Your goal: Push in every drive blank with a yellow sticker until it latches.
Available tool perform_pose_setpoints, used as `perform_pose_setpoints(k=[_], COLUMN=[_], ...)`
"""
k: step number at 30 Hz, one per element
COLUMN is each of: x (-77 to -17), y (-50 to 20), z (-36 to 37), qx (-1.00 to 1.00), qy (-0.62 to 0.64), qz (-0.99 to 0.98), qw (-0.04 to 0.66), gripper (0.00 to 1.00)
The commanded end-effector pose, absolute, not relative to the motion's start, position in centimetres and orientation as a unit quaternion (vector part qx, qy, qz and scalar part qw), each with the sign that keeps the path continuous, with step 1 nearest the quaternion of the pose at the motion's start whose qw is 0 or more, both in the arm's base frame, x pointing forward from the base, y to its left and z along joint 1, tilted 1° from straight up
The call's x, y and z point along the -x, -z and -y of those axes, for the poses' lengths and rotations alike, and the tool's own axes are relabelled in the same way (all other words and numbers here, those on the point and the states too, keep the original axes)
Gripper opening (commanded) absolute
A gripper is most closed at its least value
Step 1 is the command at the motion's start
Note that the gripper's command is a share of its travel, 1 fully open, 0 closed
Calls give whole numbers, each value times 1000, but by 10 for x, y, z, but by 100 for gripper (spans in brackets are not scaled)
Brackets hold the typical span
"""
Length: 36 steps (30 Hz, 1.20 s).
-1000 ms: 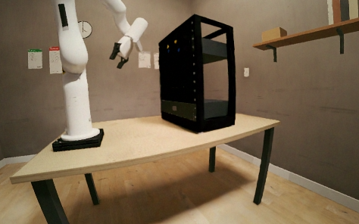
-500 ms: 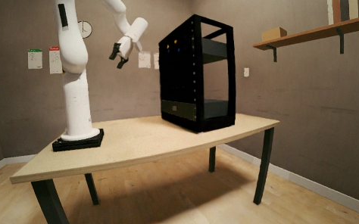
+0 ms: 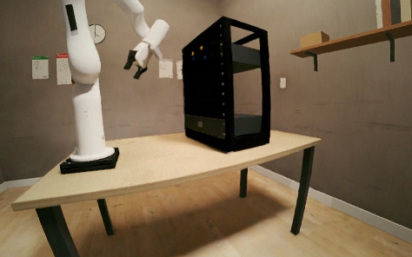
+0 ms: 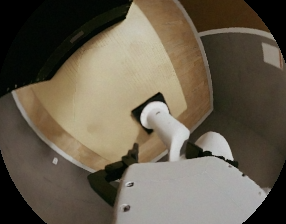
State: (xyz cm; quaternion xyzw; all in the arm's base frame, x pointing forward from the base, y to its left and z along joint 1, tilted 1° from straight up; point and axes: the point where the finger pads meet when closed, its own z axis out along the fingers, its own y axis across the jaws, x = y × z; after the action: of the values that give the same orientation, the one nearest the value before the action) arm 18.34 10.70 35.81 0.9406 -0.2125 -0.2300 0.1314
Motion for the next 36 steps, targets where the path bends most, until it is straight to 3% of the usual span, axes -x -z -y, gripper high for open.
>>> perform_pose_setpoints(k=[1, 36], x=[-182, -159], y=[-358, -357], z=[-110, -171], qx=[-939, -842], qy=[232, 302], qz=[222, 446], qw=[124, -25], gripper=[100, 100])
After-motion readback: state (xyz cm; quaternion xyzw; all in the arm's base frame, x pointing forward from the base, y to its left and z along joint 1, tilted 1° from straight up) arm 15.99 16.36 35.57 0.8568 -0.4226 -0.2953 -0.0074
